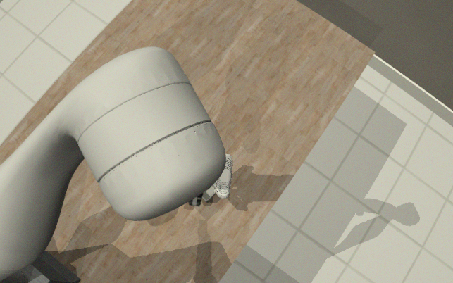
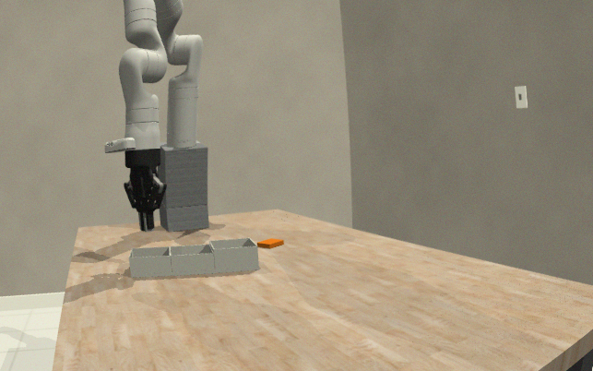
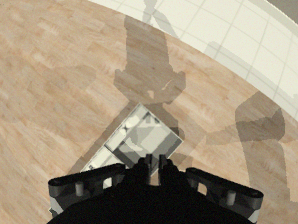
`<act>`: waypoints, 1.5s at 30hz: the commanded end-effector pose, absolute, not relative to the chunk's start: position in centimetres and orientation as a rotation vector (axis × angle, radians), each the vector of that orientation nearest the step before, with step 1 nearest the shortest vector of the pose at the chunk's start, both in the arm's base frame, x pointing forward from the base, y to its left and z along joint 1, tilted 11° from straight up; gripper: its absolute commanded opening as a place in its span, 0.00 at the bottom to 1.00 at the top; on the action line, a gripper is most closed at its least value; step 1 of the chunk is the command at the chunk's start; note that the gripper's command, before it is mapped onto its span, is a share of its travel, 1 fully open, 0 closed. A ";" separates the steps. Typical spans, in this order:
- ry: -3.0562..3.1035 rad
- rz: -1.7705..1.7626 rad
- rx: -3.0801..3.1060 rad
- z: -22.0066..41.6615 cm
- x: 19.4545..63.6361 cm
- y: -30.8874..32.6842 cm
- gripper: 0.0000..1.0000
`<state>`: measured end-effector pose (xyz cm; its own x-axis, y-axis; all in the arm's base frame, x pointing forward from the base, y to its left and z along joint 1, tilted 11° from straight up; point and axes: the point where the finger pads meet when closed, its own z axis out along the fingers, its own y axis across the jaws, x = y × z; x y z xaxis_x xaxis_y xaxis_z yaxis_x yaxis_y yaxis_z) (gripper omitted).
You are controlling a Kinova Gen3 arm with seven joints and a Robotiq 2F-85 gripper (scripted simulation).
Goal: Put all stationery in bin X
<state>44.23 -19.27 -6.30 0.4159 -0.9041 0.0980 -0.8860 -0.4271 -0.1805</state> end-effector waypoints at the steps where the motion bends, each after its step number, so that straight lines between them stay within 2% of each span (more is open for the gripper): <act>1: 1.570 -0.265 -2.591 -6.3 44.0 -19.7 0.09; 17: 0.523 -0.309 -3.052 -6.3 44.0 -19.7 0.09; 29: 0.427 -0.311 -3.073 -6.3 44.0 -19.7 0.09; 45: 0.427 -0.311 -3.072 -10.0 44.8 -19.7 0.09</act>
